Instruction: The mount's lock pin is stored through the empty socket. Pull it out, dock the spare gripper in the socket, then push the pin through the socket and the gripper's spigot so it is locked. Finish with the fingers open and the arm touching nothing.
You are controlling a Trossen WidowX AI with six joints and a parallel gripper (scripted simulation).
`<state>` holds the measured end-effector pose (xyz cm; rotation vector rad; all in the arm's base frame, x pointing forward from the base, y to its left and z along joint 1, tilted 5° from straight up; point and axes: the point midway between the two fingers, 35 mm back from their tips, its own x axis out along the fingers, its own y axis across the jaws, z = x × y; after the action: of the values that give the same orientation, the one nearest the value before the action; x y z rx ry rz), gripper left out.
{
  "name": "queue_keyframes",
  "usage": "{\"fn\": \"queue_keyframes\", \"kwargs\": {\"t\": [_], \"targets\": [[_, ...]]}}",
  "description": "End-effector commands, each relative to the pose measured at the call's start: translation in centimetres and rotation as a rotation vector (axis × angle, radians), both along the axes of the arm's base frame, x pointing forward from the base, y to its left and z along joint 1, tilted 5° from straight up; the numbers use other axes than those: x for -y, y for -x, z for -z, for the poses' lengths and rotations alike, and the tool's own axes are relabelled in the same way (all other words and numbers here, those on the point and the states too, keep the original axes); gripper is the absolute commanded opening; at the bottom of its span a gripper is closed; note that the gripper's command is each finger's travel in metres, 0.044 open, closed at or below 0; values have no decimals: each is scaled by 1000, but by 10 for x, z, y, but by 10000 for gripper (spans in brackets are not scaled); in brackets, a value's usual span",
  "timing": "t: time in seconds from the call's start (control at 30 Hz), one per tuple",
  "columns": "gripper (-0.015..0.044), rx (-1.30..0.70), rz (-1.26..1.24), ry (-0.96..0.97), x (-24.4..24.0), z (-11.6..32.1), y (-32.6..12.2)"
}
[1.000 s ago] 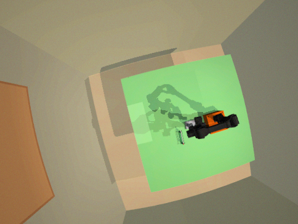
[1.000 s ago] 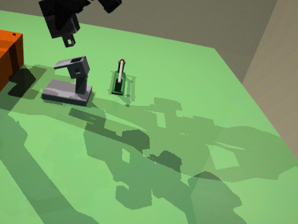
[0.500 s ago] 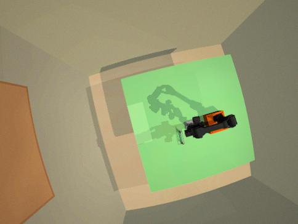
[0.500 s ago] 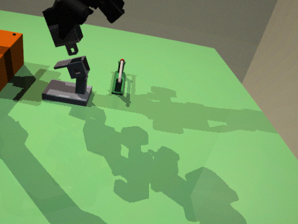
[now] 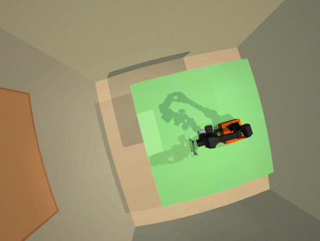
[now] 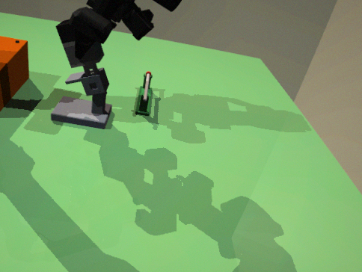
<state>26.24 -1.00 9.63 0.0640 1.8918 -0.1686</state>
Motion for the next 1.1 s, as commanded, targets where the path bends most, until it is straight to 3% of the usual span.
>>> {"fn": "queue_keyframes", "kwargs": {"t": [0.0,0.97,1.07], "targets": [[0,2,-3,-5,0,4,-2],[0,-2,0,-4,3,23,-10],[79,-2,0,-4,3,23,-10]]}}
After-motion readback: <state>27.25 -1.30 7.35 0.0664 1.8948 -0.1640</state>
